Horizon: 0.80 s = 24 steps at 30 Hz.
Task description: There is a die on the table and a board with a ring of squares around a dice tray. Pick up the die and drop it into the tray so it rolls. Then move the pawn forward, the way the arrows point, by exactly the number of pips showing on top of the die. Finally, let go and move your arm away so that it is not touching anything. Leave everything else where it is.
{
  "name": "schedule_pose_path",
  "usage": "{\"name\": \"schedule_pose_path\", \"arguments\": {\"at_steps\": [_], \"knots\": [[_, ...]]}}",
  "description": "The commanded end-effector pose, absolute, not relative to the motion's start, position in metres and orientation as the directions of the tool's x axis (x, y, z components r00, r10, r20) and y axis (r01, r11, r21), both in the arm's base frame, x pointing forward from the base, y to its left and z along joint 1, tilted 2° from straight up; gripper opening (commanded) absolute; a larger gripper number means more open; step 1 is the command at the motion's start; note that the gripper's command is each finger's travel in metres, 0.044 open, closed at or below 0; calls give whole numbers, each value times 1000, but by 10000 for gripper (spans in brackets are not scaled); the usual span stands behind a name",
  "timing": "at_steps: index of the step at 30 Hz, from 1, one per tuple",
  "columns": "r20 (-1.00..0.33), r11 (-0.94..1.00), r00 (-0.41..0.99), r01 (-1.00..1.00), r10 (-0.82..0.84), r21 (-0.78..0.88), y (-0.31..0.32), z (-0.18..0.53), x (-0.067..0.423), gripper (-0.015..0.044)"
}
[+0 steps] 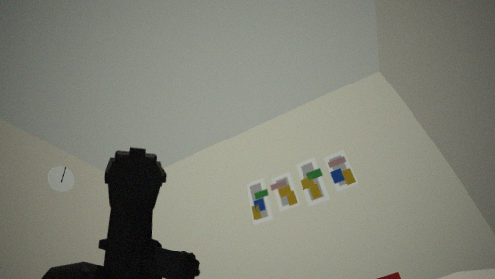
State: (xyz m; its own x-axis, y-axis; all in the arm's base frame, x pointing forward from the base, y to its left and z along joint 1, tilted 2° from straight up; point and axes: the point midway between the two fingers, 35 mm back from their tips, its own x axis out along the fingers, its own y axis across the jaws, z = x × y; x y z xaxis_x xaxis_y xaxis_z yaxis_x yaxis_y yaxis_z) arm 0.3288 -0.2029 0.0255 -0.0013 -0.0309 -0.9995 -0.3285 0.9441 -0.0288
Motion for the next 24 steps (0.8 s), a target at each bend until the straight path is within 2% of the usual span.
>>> {"name": "schedule_pose_path", "arguments": {"at_steps": [1, 6, 12, 19, 22, 24], "knots": [[-1000, 946, -13, -324, -18, -13, -201, 13, 326, 275], [-1000, 946, -13, -324, -18, -13, -201, 10, 326, 275], [-1000, 946, -13, -324, -18, -13, -201, 10, 326, 117], [-1000, 946, -13, -324, -18, -13, -201, 10, 326, 71], [-1000, 950, -14, -310, -25, -20, -202, 11, 326, 0], [-999, 962, -17, -271, -45, -39, -206, 13, 326, 0]]}}
